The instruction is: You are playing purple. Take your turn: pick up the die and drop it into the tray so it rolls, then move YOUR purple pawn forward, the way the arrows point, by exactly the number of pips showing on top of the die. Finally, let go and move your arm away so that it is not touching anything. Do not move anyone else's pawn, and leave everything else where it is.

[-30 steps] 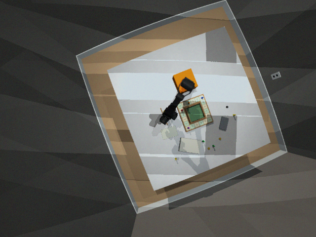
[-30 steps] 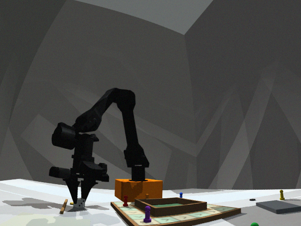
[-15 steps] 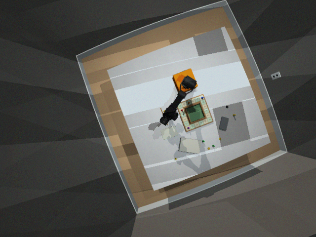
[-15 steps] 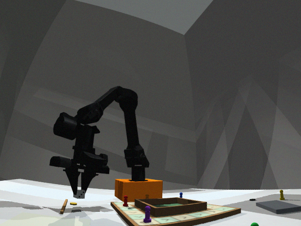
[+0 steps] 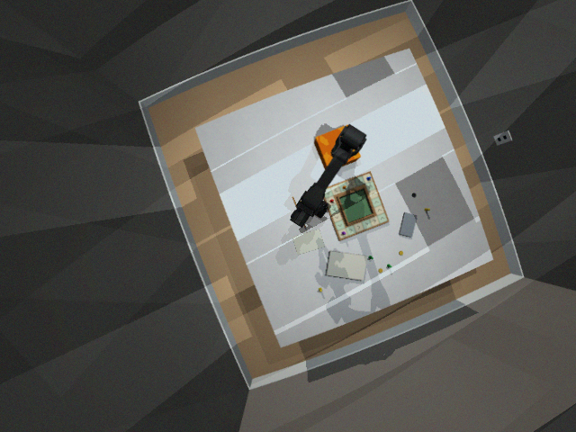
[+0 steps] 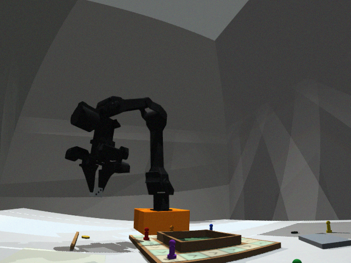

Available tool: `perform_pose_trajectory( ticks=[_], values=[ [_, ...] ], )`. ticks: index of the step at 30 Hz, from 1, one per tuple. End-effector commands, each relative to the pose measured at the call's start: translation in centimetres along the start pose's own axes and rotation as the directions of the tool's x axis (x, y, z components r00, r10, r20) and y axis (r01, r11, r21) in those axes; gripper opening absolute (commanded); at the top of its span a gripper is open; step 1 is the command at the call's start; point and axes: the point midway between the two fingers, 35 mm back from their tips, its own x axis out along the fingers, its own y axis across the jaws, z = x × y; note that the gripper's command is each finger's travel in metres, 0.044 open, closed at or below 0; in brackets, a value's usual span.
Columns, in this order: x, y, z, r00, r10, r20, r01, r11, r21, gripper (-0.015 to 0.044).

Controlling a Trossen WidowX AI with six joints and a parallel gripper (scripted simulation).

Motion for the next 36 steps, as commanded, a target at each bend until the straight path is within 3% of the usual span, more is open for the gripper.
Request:
perform_pose_trajectory(
  ticks=[1, 36],
  values=[
    [-0.6, 0.3, 0.0, 1.000, 0.005, -0.001, -0.005, 1.000, -0.004, 0.0000],
    [1.8, 6.8, 14.7, 1.000, 0.020, 0.011, -0.023, 0.949, 0.314, 0.0000]
  ],
)
